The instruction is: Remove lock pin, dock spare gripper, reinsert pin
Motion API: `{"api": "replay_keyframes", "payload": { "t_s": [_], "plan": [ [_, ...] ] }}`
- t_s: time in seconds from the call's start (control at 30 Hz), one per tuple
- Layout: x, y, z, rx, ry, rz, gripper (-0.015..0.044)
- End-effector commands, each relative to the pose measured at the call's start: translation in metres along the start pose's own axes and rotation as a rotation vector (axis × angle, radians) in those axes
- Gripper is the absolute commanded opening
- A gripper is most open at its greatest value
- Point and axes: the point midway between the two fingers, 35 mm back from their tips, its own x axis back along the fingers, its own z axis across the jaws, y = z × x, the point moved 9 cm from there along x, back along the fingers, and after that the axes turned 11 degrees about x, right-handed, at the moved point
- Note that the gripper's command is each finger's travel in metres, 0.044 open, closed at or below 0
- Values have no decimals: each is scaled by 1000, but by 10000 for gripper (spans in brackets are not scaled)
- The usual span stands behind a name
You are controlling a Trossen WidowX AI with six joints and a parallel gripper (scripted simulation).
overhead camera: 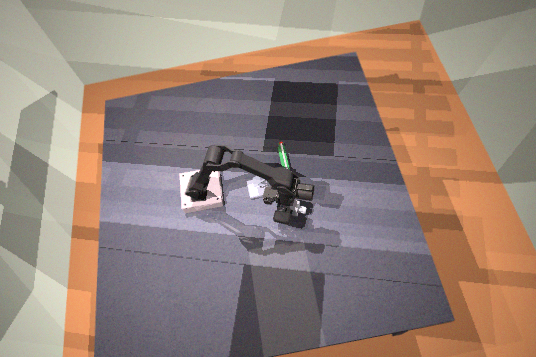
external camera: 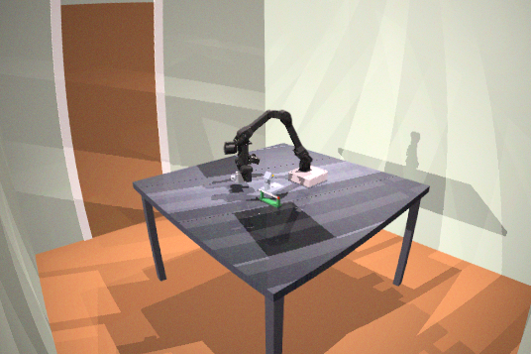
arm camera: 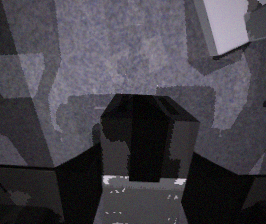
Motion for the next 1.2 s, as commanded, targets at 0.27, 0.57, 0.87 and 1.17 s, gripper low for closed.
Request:
{"api": "replay_keyframes", "payload": {
  "t_s": [0.27,0.57,0.87,1.17],
  "plan": [
    [-24,3,0,21,2,-9,0],
    [-36,2,0,21,2,-9,0],
    [-34,2,0,17,-1,-9,236],
    [-34,2,0,17,-1,-9,440]
  ]
}}
